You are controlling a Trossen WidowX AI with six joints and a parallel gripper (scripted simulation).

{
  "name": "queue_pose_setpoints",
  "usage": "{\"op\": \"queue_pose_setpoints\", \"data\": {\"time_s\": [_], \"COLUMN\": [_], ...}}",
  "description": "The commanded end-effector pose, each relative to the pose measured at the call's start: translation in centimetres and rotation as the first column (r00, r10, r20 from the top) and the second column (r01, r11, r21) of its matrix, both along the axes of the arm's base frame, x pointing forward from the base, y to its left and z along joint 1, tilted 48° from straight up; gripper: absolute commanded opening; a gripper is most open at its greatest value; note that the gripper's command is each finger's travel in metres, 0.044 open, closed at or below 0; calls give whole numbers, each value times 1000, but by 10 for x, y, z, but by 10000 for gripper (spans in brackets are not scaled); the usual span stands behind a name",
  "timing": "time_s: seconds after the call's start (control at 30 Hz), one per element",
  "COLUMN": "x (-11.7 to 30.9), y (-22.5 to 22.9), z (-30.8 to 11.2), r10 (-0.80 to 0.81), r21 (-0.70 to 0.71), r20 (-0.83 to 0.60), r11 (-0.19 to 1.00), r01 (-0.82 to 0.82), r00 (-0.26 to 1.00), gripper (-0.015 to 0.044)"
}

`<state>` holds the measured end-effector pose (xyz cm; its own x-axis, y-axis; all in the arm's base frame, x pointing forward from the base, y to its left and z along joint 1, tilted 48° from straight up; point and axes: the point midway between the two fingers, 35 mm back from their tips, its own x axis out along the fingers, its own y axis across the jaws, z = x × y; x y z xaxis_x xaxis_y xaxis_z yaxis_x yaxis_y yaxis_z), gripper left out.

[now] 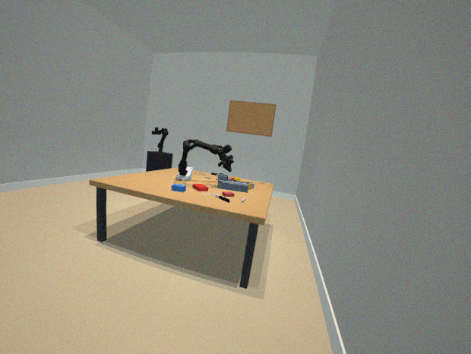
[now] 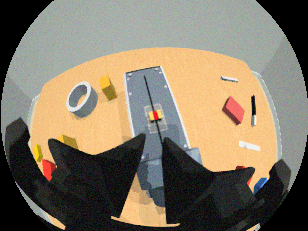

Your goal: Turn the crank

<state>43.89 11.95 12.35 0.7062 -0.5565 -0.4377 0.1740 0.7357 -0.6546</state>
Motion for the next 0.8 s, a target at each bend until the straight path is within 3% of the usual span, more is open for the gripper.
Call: {"op": "queue_pose_setpoints", "data": {"time_s": [0.0,0.3,0.37,0.77], "x": [0,0,0,0], "y": [0,0,0,0], "z": [0,0,0,0], "r10": [-1,-1,-1,-1], "r21": [-1,-1,-1,-1], "r20": [0,0,0,0], "r11": [1000,1000,1000,1000], "r01": [1,1,1,1], "r00": [1000,1000,1000,1000], "gripper": [184,420,440,125]}}
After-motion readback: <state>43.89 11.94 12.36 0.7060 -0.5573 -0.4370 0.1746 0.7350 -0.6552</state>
